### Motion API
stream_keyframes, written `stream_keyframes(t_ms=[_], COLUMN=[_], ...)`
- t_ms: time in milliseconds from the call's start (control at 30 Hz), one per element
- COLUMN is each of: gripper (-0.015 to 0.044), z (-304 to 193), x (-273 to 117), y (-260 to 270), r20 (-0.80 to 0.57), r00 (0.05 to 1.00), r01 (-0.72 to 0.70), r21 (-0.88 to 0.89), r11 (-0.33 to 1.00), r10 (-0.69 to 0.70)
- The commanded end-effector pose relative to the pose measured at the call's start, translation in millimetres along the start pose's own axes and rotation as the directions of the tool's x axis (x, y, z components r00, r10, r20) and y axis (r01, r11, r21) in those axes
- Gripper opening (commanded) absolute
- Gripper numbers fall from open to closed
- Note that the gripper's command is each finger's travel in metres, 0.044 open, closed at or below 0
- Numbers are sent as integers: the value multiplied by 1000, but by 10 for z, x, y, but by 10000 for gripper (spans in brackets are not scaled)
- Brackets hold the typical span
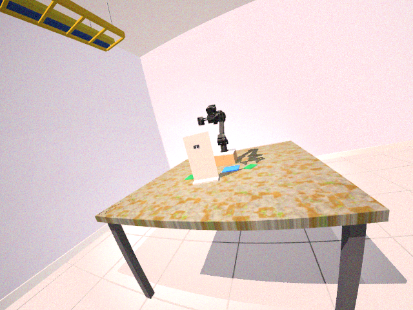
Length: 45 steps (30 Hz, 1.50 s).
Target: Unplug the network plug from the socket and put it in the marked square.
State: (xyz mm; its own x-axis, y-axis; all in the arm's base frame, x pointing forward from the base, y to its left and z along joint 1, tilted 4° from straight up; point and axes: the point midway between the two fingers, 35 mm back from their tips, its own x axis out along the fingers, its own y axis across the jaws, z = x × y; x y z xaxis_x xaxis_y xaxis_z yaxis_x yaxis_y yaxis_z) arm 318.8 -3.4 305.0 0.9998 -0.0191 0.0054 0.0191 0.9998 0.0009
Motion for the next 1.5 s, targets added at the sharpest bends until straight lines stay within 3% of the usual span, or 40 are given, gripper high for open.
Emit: stream_keyframes(t_ms=[0, 300, 867, 1467], gripper=[374, 156, 156, 156], z=[-4, -227, -731, -1275], x=[5, 189, 229, -165], y=[-3, -185, -633, -1013], r20=[0, 16, 37, 33], r00=[1000, 998, 983, 954], r01=[-1, -64, -163, -152], r21=[5, 236, 634, 911], r11=[1000, 970, 756, 385], r10=[1, 61, 181, 298])
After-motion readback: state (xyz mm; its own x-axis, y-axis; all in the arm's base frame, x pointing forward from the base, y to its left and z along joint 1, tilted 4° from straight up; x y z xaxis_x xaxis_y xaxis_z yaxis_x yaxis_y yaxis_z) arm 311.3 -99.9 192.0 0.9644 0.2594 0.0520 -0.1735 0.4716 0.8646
